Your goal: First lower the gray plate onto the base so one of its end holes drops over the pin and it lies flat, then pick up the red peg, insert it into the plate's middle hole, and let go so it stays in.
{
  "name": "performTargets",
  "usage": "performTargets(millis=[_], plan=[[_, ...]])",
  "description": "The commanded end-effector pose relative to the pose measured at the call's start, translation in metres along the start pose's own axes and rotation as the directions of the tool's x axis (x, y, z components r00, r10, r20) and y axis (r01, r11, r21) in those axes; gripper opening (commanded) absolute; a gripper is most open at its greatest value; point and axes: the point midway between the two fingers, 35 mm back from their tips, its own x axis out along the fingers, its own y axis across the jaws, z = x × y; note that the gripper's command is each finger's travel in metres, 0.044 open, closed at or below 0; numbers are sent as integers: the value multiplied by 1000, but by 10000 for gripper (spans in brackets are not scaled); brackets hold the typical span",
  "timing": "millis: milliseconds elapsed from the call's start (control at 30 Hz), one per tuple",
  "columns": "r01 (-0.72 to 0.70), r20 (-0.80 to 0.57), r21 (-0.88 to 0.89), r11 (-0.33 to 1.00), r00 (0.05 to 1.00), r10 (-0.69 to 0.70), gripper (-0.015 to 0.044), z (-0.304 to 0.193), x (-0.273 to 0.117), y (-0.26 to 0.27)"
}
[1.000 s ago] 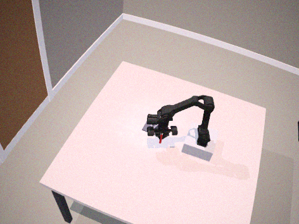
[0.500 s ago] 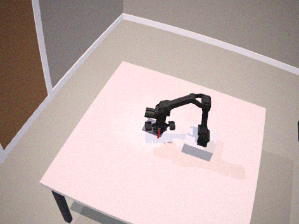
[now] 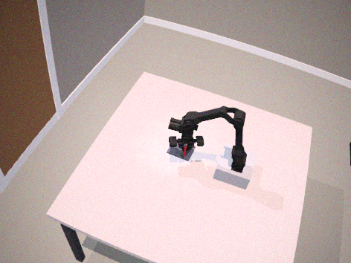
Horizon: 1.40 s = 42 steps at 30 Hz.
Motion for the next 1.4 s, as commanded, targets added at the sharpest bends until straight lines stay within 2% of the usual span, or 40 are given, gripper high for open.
performTargets(millis=[0,800,1367], plan=[[-8,7,-7,1000,1000,8,0,14,-2,1],[-12,6,-15,1000,1000,12,0,90,-2,-11],[-11,5,-15,1000,1000,12,0,93,-2,-12]])
